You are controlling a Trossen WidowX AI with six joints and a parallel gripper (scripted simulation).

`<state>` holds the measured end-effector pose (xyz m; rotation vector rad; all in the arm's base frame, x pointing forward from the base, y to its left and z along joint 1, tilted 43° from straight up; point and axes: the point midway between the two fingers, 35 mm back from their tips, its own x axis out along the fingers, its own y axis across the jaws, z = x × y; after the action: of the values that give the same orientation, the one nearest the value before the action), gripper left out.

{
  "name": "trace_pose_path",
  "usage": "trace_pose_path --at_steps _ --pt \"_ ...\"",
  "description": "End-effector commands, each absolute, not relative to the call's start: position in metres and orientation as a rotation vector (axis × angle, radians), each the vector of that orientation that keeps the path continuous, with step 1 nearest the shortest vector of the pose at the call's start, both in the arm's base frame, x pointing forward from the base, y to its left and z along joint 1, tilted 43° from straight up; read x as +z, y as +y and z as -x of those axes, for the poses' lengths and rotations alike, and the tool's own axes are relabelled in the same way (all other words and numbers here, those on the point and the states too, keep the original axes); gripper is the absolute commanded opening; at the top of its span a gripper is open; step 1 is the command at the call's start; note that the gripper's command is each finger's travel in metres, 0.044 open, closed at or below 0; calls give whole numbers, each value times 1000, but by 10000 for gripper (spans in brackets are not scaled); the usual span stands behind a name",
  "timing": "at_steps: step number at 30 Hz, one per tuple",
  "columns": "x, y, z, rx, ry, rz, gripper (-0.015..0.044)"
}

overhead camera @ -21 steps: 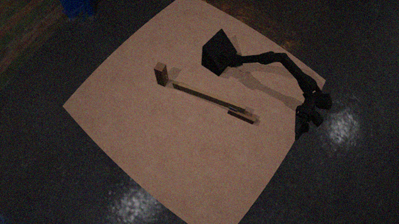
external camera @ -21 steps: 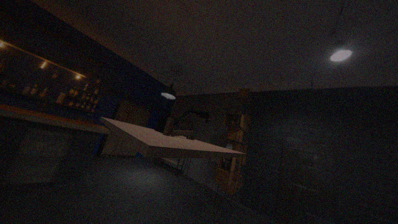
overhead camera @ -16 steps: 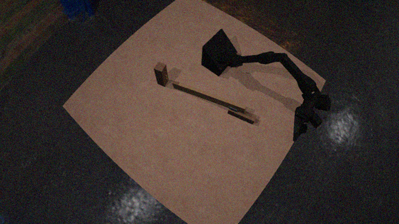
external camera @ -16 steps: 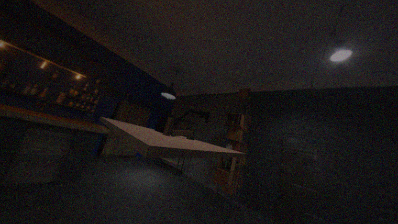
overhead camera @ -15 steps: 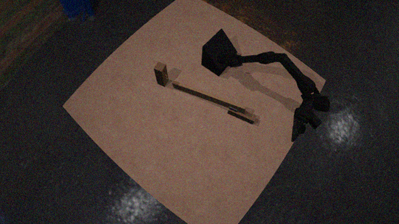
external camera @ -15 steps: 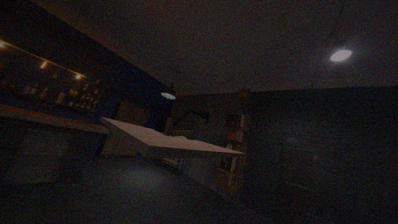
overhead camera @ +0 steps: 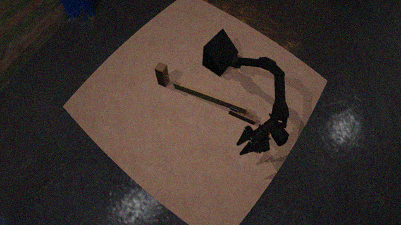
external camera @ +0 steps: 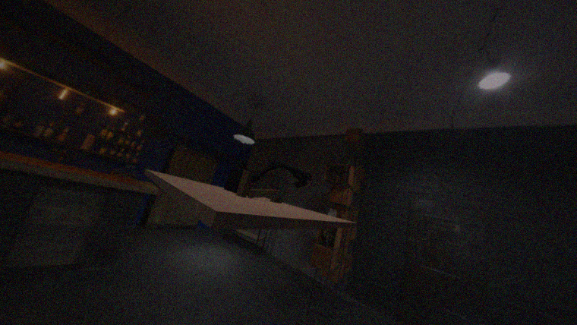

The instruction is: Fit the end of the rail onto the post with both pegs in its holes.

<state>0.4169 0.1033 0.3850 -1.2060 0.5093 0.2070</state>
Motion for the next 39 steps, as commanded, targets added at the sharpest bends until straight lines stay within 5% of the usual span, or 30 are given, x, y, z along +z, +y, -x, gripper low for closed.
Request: trace_pose_path --at_steps 1,11,23,28,39 --pt "334 78 -432 320 630 1300 440" --pt "175 -15 -423 808 910 1377 440" --pt "26 -86 -304 1354 771 980 440" --pt "0 -85 -250 1368 543 767 440" --pt "-9 -83 -249 1365 535 760 440"
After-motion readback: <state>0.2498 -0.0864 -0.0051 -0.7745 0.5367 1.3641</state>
